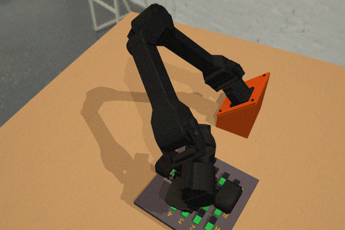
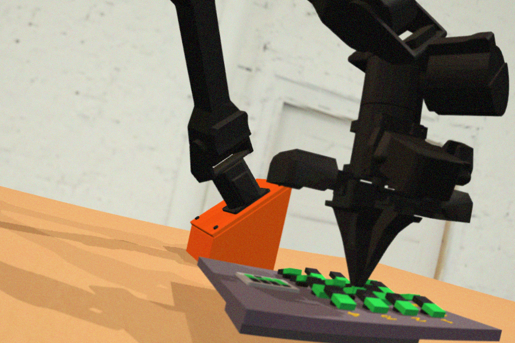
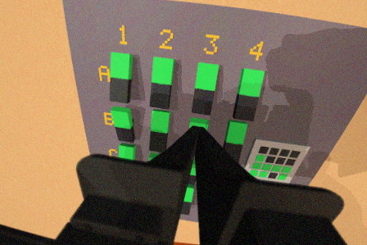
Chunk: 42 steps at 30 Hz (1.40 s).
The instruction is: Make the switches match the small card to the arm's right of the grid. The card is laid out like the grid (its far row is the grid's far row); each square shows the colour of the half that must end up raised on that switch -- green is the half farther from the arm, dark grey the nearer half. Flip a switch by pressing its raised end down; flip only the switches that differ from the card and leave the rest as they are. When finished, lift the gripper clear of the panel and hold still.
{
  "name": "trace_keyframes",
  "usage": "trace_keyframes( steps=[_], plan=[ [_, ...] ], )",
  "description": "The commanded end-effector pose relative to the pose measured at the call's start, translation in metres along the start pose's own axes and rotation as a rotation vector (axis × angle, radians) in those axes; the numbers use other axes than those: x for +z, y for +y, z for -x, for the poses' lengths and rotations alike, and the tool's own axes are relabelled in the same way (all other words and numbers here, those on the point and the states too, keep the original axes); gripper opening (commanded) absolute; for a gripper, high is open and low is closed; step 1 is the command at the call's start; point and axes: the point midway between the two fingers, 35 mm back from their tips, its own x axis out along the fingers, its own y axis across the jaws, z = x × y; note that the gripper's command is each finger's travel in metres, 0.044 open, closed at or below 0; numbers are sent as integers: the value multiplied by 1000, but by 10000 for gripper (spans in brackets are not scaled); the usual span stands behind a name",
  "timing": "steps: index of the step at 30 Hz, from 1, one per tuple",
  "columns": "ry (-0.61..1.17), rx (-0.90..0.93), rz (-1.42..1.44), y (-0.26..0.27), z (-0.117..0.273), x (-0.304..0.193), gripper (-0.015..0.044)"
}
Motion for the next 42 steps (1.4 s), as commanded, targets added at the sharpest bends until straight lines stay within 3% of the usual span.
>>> trace_keyframes(
  steps=[1, 35, 40, 42],
  plan=[
    [-3, -4, 6, 0, -1, 0, 0],
    [-3, -4, 6, 0, -5, 0, 0],
    [-26, -1, 7, 1, 56, -2, 0],
    [-28, -1, 7, 0, 60, -2, 0]
  ],
)
